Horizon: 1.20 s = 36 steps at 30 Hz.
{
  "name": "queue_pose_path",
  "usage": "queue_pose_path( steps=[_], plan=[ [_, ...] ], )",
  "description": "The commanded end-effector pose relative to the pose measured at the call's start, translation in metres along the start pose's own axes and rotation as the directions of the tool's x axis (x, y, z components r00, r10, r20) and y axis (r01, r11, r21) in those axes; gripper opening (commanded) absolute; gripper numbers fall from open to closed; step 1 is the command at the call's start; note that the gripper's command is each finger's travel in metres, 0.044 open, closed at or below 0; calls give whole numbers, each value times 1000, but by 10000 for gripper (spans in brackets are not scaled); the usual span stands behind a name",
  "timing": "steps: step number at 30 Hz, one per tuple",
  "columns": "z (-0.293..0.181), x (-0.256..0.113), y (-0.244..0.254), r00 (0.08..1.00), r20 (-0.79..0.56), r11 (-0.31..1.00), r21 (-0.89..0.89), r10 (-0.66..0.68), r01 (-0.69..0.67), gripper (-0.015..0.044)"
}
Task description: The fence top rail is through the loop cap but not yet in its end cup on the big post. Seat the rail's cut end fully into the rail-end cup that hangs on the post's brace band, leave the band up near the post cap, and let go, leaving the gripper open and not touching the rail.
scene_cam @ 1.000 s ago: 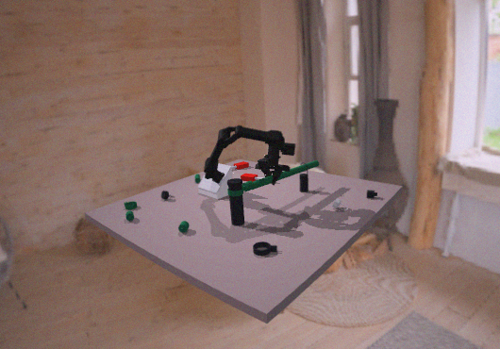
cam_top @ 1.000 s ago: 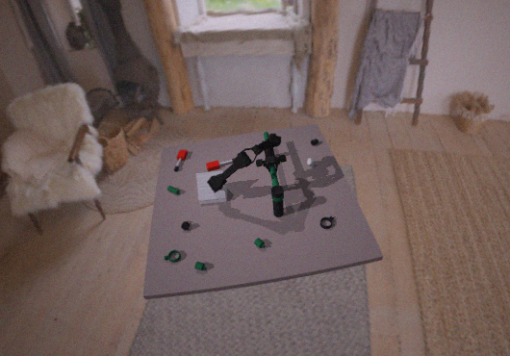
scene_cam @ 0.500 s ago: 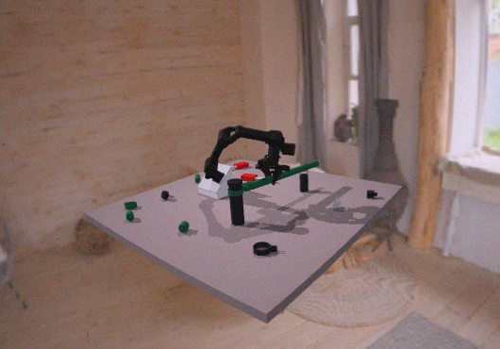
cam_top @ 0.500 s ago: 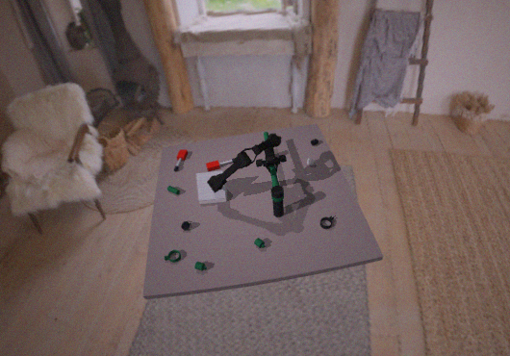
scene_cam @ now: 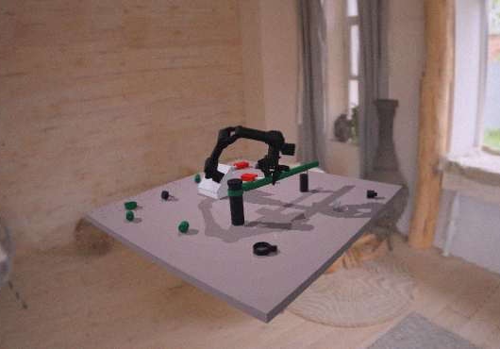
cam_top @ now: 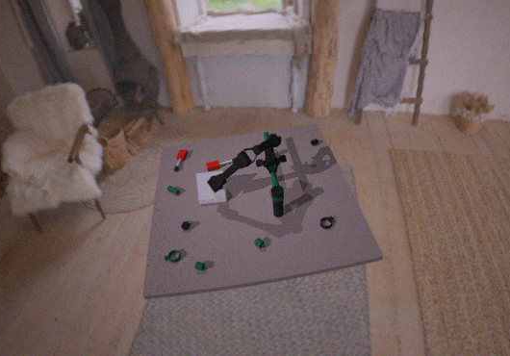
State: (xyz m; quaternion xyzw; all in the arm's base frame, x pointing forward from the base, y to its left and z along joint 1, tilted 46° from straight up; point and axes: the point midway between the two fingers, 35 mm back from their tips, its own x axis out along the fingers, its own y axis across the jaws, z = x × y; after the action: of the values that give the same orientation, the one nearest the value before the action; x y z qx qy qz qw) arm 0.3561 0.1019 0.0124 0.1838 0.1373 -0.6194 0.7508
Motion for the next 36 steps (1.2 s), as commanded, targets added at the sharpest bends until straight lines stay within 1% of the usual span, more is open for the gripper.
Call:
queue_pose_path(
  steps=[1,36],
  plan=[
    [5,-2,1,1000,2,1000,0,6,-6,0],
    [9,-5,4,1000,2,1000,0,6,-6,0]
  ],
)
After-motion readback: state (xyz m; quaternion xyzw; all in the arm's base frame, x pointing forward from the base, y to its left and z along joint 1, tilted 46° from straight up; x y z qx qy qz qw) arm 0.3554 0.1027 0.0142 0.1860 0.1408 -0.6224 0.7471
